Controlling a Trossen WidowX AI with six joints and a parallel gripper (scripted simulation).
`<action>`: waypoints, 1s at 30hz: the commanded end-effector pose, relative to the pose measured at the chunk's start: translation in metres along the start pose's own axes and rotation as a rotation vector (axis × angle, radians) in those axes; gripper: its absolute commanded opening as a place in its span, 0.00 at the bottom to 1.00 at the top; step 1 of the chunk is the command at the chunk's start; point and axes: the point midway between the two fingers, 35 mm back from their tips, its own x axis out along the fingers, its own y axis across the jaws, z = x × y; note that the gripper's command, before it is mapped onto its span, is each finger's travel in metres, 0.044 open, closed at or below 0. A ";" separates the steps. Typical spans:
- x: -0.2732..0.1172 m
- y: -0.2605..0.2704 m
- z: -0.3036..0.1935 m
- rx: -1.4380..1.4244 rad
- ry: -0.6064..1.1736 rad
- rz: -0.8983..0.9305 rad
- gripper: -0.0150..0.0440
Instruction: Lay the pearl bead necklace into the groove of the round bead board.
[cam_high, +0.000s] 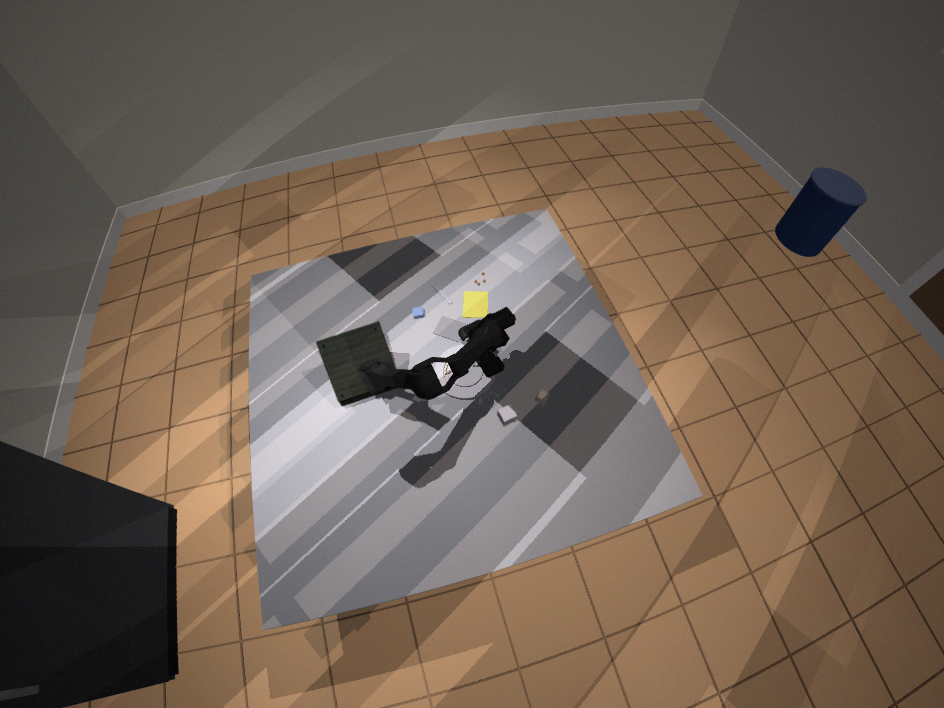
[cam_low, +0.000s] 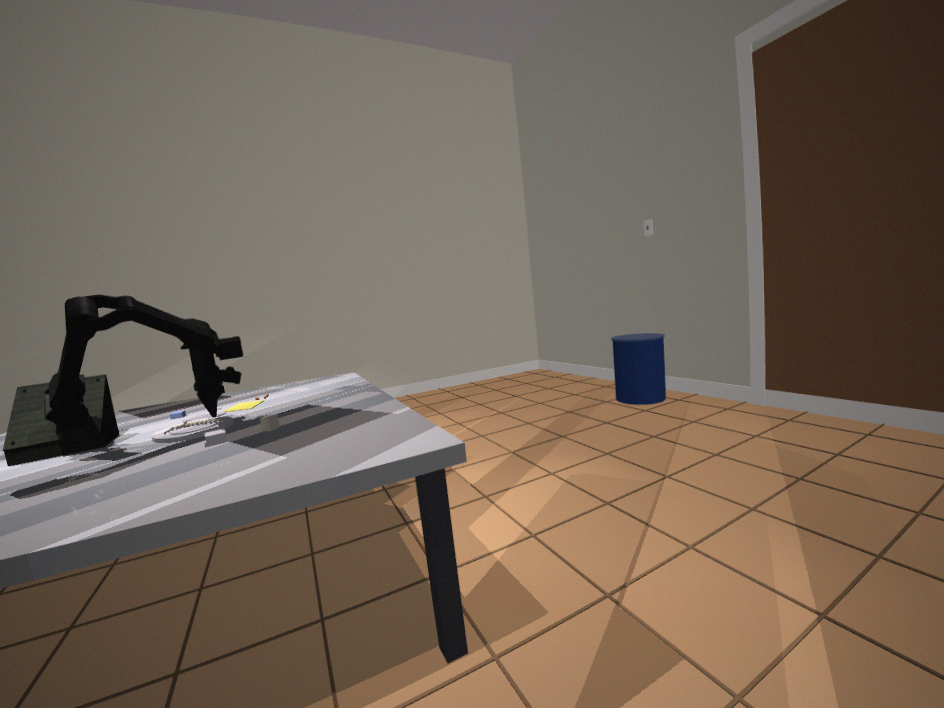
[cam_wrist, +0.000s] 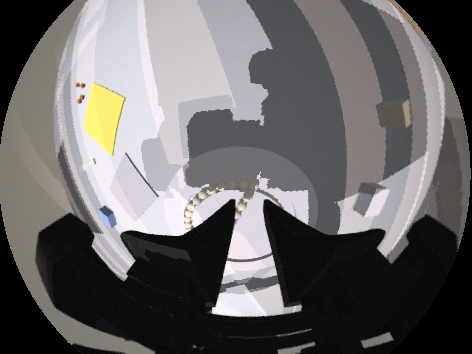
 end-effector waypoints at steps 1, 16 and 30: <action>0.007 0.001 0.000 -0.011 0.002 -0.007 0.46; 0.015 0.000 -0.001 -0.006 0.004 -0.003 0.25; 0.015 0.000 -0.001 -0.006 0.004 -0.003 0.25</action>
